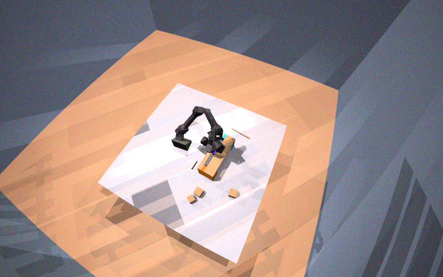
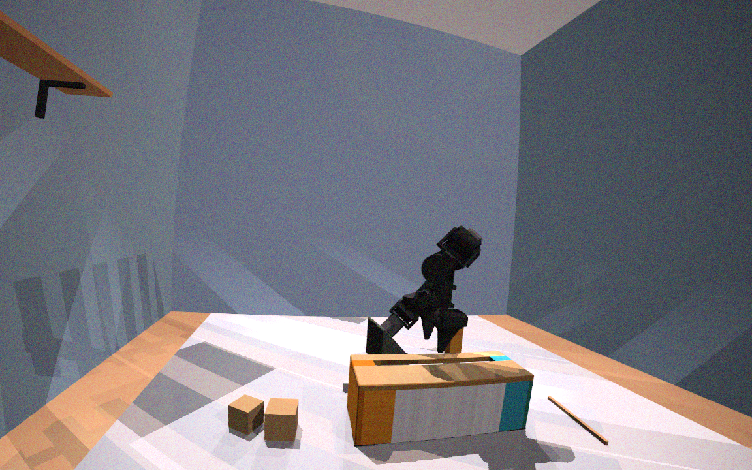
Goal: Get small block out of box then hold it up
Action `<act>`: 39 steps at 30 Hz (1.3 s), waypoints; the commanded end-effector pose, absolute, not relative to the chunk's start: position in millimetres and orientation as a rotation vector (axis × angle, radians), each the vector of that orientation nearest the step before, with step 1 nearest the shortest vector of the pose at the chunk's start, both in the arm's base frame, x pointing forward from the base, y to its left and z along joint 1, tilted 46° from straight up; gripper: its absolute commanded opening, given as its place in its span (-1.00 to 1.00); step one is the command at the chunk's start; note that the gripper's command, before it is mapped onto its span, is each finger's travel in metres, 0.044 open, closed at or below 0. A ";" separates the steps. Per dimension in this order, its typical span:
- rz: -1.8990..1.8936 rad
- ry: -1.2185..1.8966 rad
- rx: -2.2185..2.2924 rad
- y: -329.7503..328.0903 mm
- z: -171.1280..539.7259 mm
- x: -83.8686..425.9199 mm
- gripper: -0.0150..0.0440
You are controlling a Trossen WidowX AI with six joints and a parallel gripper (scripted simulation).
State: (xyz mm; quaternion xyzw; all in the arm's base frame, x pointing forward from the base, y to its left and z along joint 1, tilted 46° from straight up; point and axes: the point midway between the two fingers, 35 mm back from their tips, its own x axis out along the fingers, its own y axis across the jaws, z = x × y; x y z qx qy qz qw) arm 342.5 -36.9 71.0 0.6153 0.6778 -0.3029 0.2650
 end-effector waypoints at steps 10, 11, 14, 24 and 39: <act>-0.823 1.854 1.664 -27.4 78.4 342.4 0.86; -0.823 1.854 1.664 -26.2 79.5 342.6 0.86; -0.823 1.853 1.664 -22.9 82.9 343.3 0.86; -0.824 1.852 1.664 -11.5 94.2 345.1 0.86; -0.824 1.852 1.665 5.9 111.3 346.5 0.86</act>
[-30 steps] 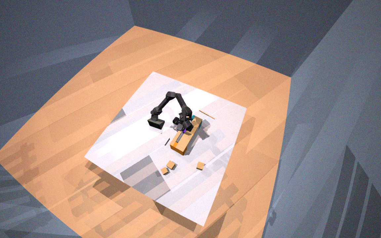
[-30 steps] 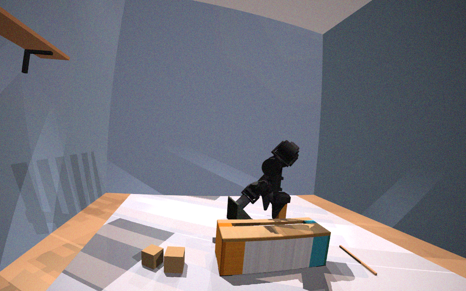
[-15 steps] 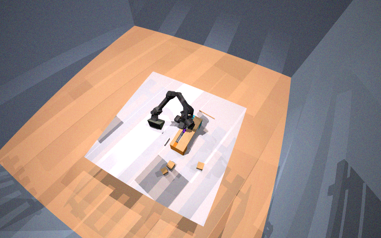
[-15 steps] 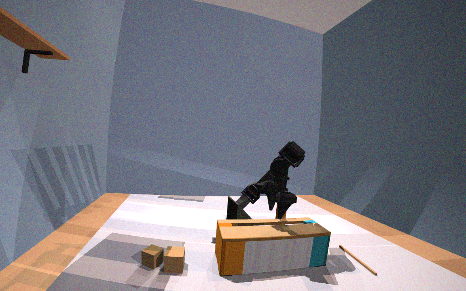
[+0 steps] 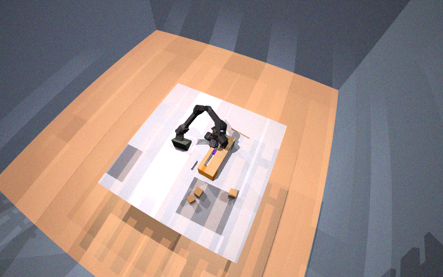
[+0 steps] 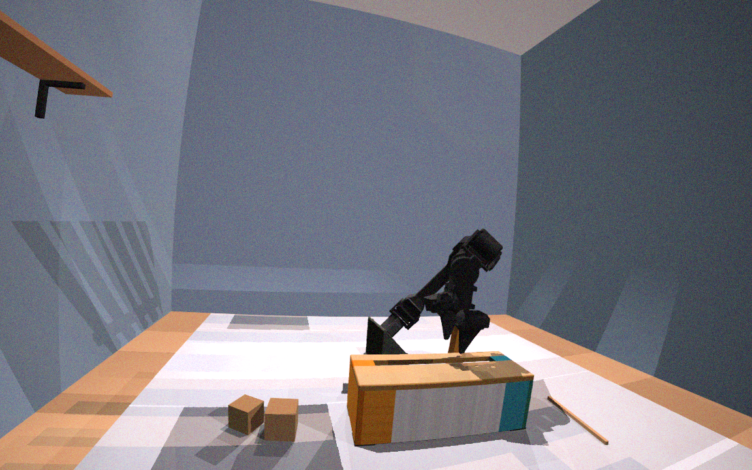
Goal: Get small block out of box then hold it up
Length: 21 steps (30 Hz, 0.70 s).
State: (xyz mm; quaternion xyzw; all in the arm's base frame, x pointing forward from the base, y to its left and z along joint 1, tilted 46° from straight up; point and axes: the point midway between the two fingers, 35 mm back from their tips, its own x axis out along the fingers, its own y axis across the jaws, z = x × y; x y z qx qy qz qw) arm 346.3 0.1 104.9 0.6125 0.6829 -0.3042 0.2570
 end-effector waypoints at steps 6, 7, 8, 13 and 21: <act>-0.823 1.853 1.665 13.0 118.1 346.5 0.86; -0.823 1.853 1.665 14.2 119.3 346.5 0.86; -0.823 1.853 1.665 15.3 120.4 346.5 0.86; -0.822 1.854 1.665 21.2 126.1 346.2 0.86; -0.821 1.856 1.666 30.7 135.3 345.4 0.86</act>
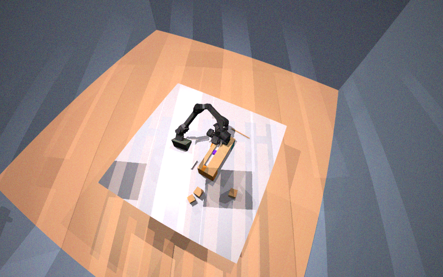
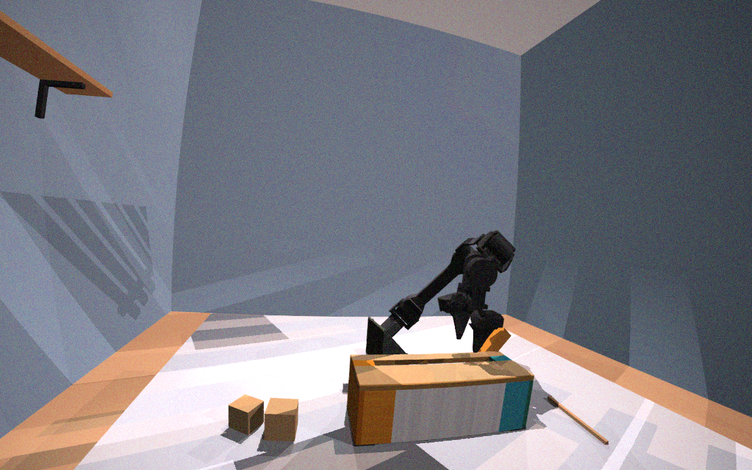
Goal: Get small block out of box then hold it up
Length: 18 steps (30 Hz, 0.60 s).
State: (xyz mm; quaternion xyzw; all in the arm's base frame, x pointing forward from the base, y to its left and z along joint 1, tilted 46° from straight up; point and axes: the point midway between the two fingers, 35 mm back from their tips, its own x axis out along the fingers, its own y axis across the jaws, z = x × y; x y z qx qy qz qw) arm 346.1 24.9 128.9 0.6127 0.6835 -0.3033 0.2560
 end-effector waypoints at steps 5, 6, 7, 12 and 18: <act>-0.823 1.856 1.663 28.4 132.3 345.8 0.86; -0.823 1.856 1.663 28.4 132.3 345.8 0.86; -0.823 1.856 1.663 28.4 132.3 345.8 0.86; -0.823 1.856 1.663 28.4 132.3 345.8 0.86; -0.487 1.859 1.410 26.9 130.3 341.1 0.86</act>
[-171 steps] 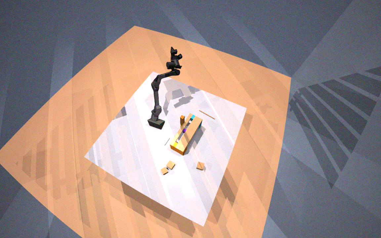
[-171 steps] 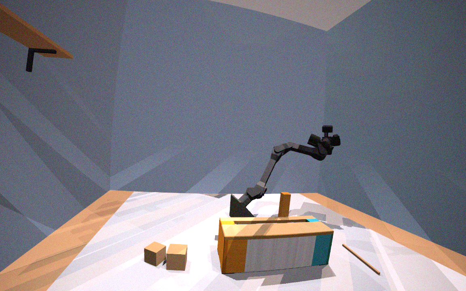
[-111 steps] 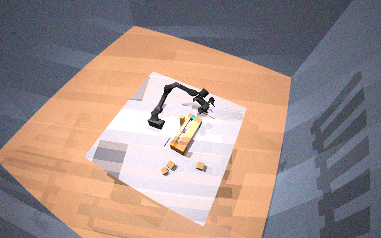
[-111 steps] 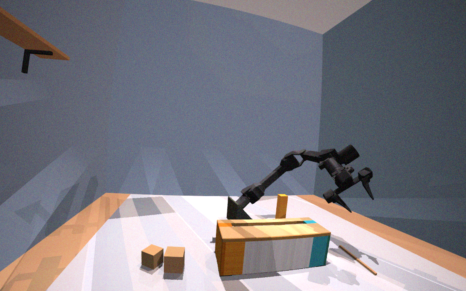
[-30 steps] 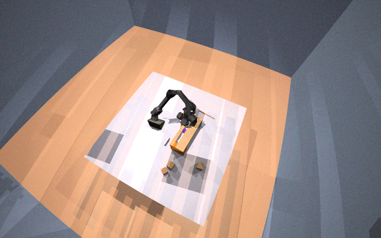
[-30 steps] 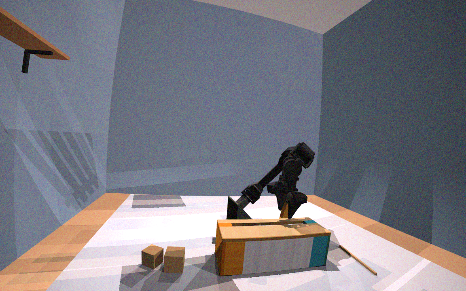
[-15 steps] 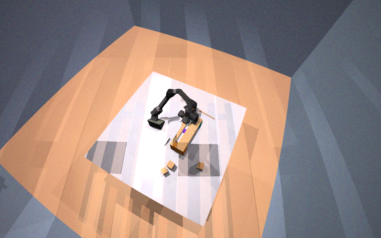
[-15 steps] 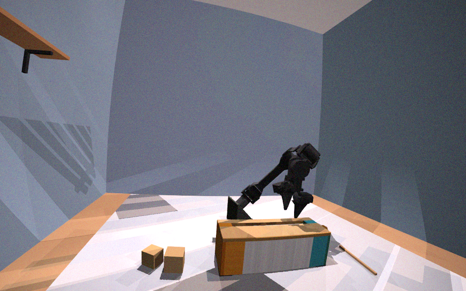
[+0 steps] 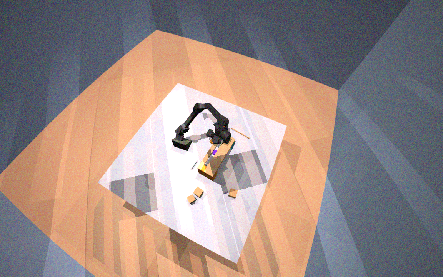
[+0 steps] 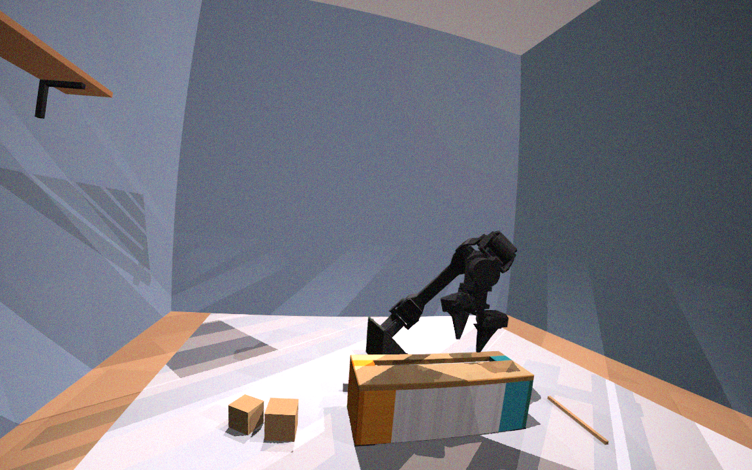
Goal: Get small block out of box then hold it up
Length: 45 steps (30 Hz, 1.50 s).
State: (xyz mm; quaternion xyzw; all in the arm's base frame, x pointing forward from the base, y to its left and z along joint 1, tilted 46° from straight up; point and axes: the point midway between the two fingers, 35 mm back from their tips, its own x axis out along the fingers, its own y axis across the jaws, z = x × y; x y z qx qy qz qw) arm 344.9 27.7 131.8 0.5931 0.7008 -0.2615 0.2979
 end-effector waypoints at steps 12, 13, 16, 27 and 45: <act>0.500 1.646 0.451 20.4 123.4 325.5 0.86; 0.534 1.631 0.405 19.8 122.9 324.4 0.86; 0.640 1.583 0.274 18.6 121.8 321.9 0.86; 1.012 1.368 -0.192 14.8 118.7 315.0 0.86; 1.498 0.938 -0.852 9.7 115.0 306.7 0.86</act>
